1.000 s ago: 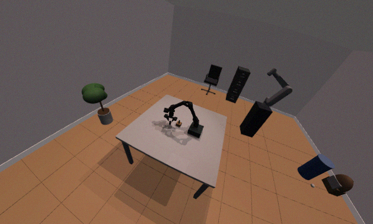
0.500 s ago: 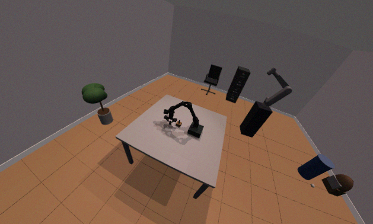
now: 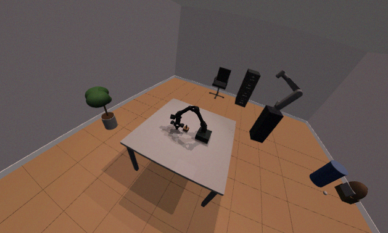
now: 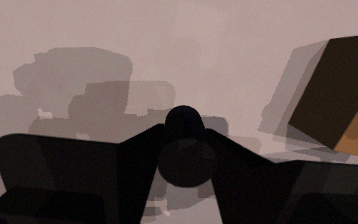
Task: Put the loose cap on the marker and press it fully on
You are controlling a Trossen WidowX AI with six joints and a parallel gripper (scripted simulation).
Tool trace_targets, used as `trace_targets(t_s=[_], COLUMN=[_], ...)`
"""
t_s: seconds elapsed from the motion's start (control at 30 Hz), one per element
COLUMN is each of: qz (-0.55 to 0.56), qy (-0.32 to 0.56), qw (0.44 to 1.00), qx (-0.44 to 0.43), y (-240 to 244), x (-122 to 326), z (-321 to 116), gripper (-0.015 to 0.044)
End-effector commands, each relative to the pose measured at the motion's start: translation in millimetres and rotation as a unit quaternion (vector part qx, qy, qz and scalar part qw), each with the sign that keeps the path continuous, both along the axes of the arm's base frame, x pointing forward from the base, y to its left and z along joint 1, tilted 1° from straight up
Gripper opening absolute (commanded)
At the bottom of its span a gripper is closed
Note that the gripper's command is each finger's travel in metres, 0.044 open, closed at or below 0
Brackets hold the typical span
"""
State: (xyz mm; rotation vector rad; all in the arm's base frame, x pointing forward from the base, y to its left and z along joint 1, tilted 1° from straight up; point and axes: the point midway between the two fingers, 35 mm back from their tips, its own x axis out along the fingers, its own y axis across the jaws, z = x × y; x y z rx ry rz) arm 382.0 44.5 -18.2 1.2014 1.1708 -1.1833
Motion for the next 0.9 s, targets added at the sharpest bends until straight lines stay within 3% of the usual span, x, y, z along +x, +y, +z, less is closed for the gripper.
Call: trace_targets(t_s=[0.0, 0.07, 0.2, 0.87], qz=[-0.001, -0.001, 0.006, -0.001], qy=[0.0, 0.0, -0.018, 0.0], qw=[1.0, 1.0, 1.0, 1.0], qx=[0.002, 0.002, 0.007, 0.002], y=[1, 1, 5, 1], x=[0, 0, 7, -2], z=[0, 0, 7, 60], gripper=[0.01, 0.0087, 0.0, 0.0])
